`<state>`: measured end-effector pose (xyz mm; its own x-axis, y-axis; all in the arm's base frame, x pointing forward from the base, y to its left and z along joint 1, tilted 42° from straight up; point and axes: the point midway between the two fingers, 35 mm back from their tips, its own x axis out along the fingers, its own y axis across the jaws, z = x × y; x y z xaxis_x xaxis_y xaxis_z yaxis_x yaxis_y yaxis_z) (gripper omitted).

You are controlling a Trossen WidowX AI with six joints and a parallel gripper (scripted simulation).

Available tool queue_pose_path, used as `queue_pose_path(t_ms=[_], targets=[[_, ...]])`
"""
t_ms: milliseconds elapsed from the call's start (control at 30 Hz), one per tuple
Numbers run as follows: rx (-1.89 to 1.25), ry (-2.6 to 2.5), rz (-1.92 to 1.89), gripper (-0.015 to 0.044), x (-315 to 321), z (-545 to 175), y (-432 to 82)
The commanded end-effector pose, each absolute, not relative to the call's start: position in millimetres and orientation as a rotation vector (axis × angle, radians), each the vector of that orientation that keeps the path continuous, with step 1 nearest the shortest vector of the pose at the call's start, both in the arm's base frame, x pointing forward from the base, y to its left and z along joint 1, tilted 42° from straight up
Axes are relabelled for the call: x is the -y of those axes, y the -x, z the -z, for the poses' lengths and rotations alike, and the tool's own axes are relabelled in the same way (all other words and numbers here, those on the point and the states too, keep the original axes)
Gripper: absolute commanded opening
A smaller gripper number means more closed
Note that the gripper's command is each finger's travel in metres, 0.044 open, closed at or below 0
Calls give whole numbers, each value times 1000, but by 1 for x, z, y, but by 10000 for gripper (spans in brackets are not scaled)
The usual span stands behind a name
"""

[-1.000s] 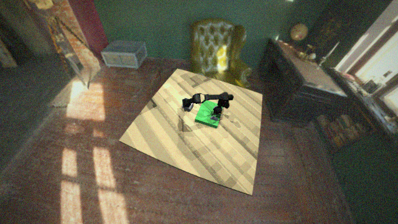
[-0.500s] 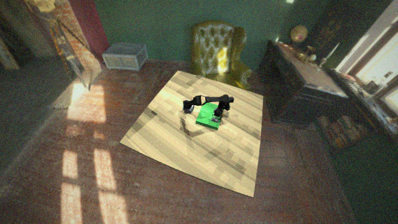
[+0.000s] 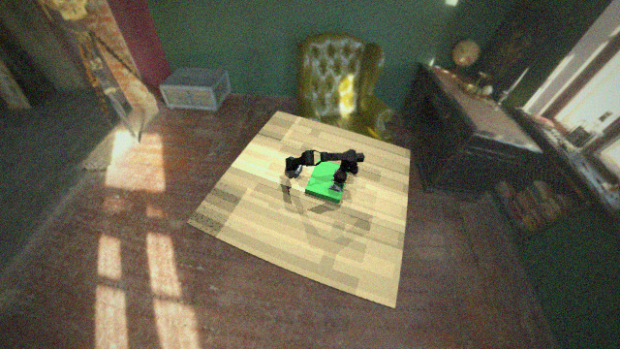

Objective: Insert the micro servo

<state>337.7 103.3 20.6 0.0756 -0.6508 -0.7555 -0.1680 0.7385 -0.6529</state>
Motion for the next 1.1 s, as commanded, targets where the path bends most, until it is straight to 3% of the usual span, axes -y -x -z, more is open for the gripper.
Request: queue_pose_path(t_ms=[0,1067], targets=[[-1478,712,411,0,-101,-18,-338],[-1478,713,412,0,-84,1,-340]])
